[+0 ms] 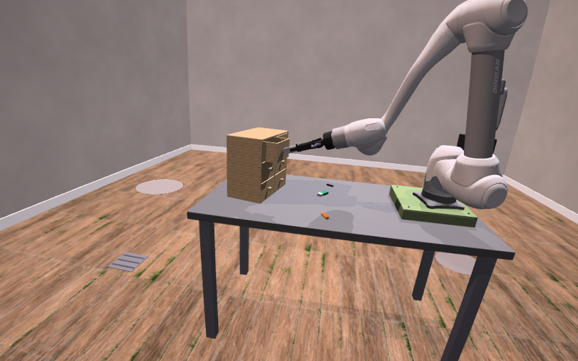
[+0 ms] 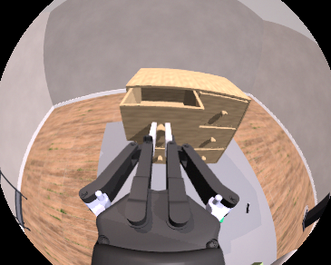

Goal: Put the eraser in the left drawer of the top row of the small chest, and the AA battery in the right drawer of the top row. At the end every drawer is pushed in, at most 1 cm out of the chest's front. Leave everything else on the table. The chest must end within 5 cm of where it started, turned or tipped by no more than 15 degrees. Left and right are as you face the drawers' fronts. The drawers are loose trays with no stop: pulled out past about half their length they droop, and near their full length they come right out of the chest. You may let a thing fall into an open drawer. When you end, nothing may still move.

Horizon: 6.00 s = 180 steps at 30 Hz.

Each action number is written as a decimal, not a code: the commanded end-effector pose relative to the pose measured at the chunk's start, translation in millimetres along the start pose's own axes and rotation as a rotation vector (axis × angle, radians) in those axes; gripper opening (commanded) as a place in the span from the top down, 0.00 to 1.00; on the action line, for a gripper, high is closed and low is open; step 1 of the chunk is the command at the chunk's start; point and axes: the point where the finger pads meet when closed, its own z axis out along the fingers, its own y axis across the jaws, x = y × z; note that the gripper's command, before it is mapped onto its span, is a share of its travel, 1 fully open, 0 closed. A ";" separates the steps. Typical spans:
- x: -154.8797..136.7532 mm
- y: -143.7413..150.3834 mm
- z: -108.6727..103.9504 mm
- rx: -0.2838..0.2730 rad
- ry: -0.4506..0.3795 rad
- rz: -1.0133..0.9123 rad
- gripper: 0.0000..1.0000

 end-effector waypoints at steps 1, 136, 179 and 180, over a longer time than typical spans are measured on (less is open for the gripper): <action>0.1 0.0 0.0 0.000 0.000 0.000 0.92; 31.7 0.1 -204.4 0.000 -0.973 0.000 0.80; 33.9 6.7 -219.0 0.033 -1.221 -0.047 0.80; 27.8 11.0 -211.7 0.054 -1.221 -0.077 0.80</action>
